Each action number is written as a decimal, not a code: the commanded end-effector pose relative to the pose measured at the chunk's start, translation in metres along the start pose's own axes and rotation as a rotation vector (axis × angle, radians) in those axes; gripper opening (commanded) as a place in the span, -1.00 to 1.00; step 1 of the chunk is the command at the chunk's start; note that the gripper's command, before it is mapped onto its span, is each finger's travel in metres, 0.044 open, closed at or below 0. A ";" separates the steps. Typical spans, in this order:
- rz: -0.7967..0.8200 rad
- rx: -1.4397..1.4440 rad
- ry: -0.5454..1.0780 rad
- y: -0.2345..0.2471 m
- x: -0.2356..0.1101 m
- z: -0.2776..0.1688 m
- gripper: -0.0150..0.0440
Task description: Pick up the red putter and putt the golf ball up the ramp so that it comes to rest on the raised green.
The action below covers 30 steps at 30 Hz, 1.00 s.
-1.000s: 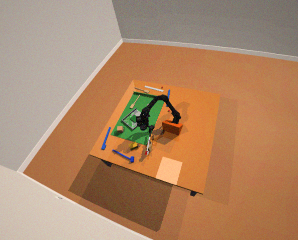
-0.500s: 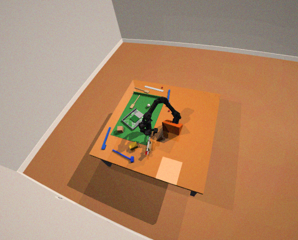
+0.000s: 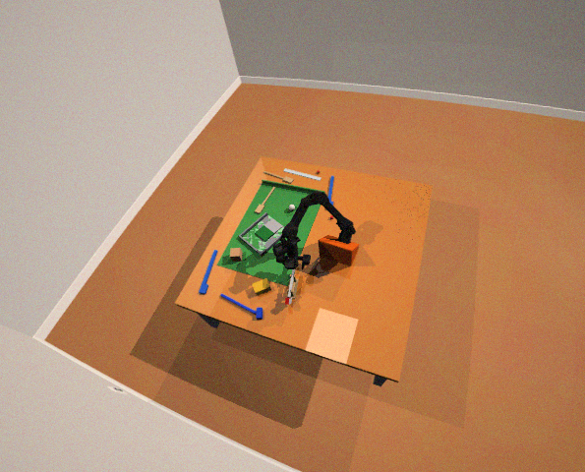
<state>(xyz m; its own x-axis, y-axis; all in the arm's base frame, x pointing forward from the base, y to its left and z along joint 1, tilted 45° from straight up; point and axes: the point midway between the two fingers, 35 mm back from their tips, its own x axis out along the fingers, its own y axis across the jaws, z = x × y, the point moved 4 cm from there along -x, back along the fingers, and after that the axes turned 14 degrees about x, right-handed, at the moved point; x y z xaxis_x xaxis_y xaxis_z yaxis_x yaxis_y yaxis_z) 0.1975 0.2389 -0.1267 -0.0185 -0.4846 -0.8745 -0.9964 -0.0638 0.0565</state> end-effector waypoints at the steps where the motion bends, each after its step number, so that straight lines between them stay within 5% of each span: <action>1: -0.003 -0.003 0.005 -0.001 0.004 -0.001 1.00; 19: -0.003 -0.003 0.006 -0.002 0.024 -0.007 1.00; 30: -0.003 0.001 -0.002 -0.002 0.021 -0.006 0.02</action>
<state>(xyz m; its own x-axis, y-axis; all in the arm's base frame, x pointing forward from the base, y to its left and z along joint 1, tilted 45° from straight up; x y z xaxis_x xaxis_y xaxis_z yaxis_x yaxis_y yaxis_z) 0.1997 0.2234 -0.1429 -0.0166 -0.4840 -0.8749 -0.9965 -0.0638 0.0541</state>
